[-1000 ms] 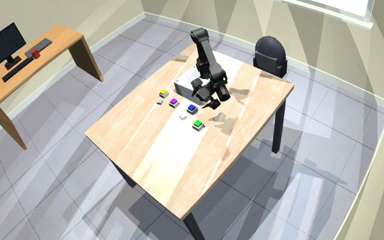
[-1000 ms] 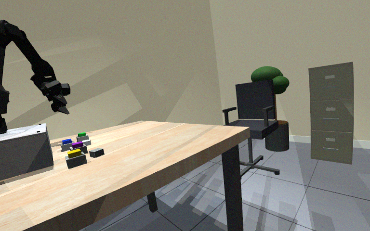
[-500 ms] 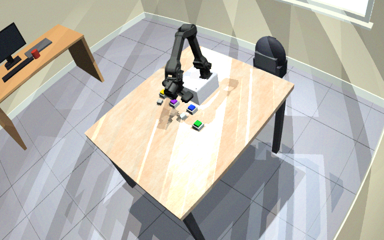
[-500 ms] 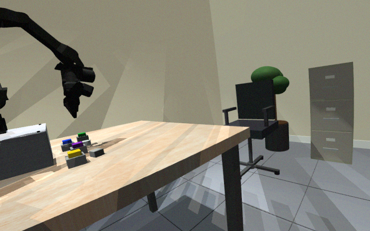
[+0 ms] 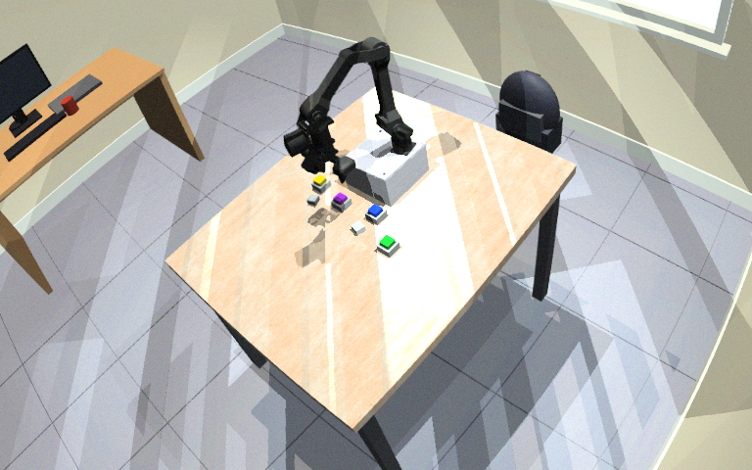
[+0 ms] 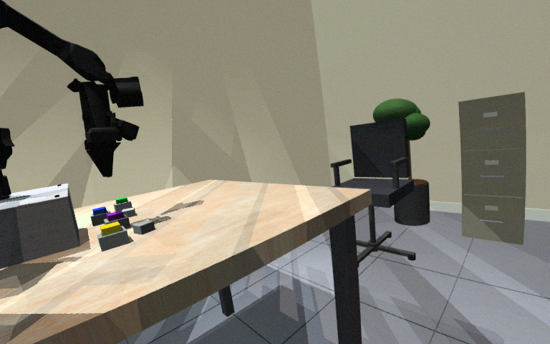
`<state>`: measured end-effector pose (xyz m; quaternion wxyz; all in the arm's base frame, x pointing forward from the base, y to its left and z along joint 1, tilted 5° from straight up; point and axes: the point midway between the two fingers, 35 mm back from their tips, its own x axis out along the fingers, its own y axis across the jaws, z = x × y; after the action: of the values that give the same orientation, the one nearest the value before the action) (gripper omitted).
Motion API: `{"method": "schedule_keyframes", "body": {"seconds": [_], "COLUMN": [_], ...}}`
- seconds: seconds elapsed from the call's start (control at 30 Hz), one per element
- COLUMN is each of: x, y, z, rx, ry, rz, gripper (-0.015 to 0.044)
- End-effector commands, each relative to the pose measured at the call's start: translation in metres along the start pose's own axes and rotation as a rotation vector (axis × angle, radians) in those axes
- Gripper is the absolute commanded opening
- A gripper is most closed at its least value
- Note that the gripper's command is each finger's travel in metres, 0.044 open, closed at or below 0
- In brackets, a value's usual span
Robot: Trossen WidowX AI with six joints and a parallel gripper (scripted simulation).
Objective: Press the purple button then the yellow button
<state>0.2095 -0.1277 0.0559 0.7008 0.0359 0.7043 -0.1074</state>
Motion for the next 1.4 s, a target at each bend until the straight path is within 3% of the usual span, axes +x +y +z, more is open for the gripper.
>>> {"method": "schedule_keyframes", "body": {"seconds": [0.0,0.1,0.43,1.37], "x": [0.014,0.058,0.061,0.092], "y": [-0.001,0.0,0.0,0.0], "z": [0.0,-0.001,-0.001,-0.001], "rx": [-0.01,-0.01,-0.01,-0.01], "ry": [-0.012,-0.011,-0.011,-0.011], "rz": [0.012,0.012,0.012,0.012], "gripper": [0.0348,0.0269,0.002,0.002]}}
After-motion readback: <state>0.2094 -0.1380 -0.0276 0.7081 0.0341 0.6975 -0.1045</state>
